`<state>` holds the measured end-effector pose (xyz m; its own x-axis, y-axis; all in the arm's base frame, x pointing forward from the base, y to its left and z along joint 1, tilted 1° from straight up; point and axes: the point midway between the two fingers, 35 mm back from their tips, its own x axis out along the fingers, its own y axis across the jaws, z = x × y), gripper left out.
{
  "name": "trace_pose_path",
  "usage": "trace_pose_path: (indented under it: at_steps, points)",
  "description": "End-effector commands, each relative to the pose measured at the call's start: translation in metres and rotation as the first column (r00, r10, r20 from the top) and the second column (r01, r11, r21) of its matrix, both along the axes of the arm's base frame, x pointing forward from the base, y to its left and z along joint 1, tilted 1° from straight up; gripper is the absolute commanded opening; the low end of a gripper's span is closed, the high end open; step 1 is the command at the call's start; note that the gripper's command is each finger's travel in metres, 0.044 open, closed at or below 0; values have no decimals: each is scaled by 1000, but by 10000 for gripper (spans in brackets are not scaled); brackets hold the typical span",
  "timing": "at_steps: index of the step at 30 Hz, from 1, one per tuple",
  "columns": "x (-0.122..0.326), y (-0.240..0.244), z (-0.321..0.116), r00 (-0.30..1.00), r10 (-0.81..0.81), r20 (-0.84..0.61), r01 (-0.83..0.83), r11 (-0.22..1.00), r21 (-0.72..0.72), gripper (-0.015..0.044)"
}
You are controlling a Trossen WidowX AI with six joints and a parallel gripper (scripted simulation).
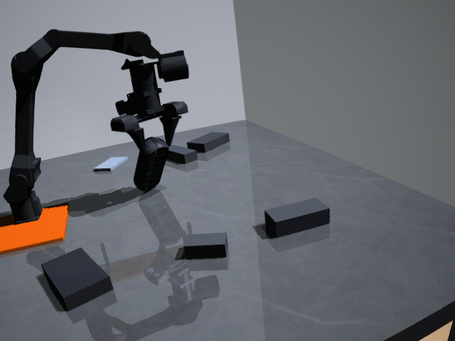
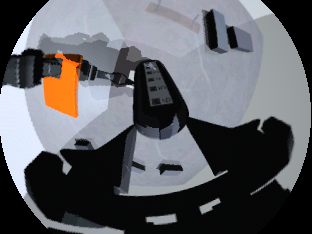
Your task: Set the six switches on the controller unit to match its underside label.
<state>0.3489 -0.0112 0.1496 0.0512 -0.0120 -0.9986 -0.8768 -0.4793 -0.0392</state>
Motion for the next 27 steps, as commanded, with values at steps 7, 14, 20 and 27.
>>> trace_pose_path:
  at_steps: [7, 14, 20, 27]
  points:
    - [3, -5, -8, 1000, 8, -13, -8, 1000, 0, 338]
    - [6, -9, -11, 1000, 8, -13, -8, 1000, -1, 338]
    - [8, -12, -14, 1000, 8, -13, -8, 1000, -1, 338]
    - [10, -16, -17, 1000, 8, -13, -8, 1000, -1, 338]
